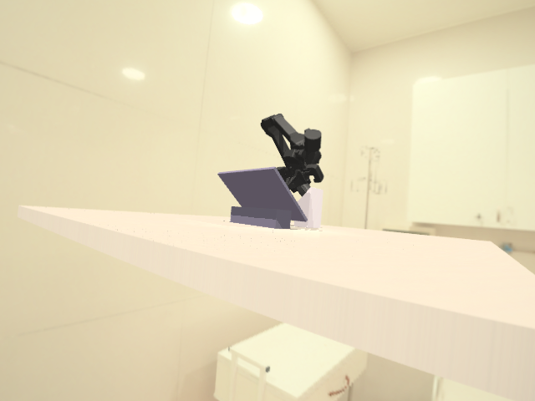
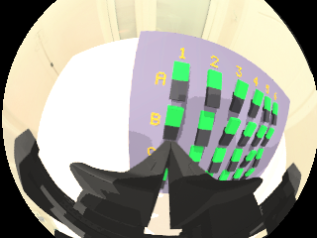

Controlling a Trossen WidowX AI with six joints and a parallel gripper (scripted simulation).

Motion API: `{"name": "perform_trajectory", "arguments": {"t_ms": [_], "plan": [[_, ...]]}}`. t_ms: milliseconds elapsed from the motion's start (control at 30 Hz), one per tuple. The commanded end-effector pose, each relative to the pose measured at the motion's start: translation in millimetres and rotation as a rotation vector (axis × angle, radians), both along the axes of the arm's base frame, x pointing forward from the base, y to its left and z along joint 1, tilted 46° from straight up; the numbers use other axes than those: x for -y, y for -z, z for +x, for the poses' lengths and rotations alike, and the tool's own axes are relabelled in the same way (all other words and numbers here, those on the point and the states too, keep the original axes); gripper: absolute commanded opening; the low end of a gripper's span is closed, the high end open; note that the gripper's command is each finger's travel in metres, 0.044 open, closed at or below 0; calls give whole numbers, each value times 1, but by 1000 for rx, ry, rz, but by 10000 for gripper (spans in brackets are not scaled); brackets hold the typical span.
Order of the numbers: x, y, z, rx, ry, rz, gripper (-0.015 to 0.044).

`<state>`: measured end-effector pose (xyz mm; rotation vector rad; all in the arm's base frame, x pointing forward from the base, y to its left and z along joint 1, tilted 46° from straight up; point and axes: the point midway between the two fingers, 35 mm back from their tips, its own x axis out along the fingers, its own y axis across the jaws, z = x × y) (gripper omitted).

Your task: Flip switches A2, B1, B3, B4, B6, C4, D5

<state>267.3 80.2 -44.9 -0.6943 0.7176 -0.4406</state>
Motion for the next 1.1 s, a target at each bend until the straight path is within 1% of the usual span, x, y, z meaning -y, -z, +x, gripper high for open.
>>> {"name": "perform_trajectory", "arguments": {"t_ms": [0, 133, 367, 667, 800, 967, 1067], "plan": [[-22, -10, -13, 0, -3, 24, 0], [-35, -27, -32, 0, 6, 16, 0], [-35, -30, -33, 0, 6, 15, 0], [2, -84, -28, 0, 6, 11, 0], [4, -84, -27, -2, 7, 11, 0], [22, -70, -5, -16, 24, 13, 0], [23, -70, -4, -17, 25, 13, 0]]}}
